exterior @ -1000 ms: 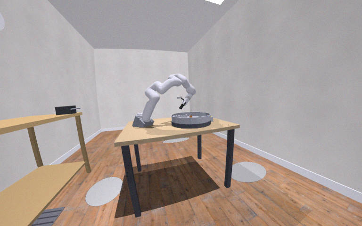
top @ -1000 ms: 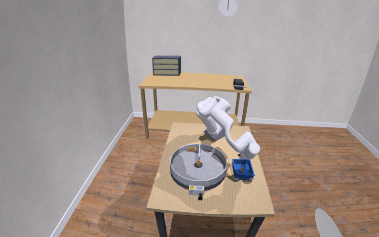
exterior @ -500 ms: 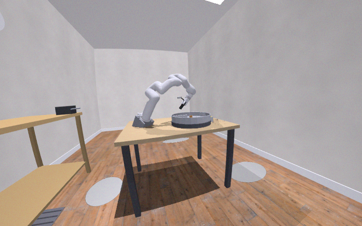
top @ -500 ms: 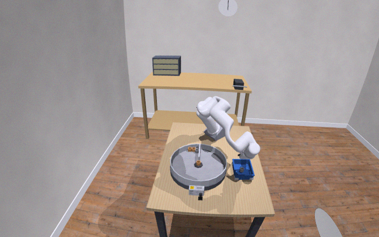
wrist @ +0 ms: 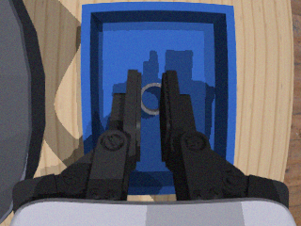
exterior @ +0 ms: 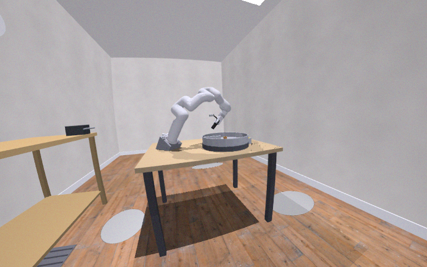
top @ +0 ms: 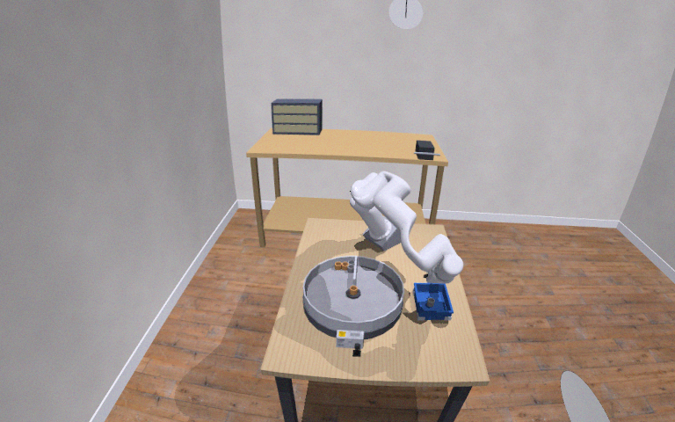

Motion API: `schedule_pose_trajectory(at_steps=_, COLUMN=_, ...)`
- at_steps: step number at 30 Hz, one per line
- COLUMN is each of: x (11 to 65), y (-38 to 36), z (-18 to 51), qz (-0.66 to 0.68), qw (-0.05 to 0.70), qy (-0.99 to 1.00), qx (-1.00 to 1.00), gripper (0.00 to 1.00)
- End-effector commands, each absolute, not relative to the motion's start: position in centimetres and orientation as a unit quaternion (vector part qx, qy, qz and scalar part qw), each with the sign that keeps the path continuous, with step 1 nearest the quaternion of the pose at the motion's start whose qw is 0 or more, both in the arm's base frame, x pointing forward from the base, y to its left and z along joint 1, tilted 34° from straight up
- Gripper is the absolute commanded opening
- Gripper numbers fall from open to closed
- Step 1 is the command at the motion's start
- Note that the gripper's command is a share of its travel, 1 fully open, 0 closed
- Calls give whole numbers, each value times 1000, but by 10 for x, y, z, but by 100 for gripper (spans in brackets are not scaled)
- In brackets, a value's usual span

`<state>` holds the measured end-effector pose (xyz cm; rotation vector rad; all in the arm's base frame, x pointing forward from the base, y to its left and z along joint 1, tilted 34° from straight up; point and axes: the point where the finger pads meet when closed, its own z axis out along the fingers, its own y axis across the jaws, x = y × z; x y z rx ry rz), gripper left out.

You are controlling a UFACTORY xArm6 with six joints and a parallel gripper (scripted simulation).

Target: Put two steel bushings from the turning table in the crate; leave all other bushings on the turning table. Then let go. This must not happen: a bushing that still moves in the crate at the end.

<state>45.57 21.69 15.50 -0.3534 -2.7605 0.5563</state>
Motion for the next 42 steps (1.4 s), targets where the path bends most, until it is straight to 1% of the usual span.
schedule_pose_trajectory(at_steps=1, x=456, y=218, z=157, qz=193, qw=149, qy=-962, qx=-123, gripper=12)
schedule_pose_trajectory(at_steps=22, x=449, y=205, z=161, qz=199, qw=153, qy=-962, qx=-112, gripper=10)
schedule_pose_trajectory(at_steps=37, x=390, y=111, z=186, qz=242, qw=172, qy=-954, qx=-39, gripper=10)
schedule_pose_trajectory(at_steps=39, x=390, y=111, z=186, qz=242, qw=172, qy=-954, qx=-39, gripper=10)
schedule_pose_trajectory(at_steps=42, x=373, y=83, z=194, qz=254, qw=178, qy=-951, qx=-18, gripper=10)
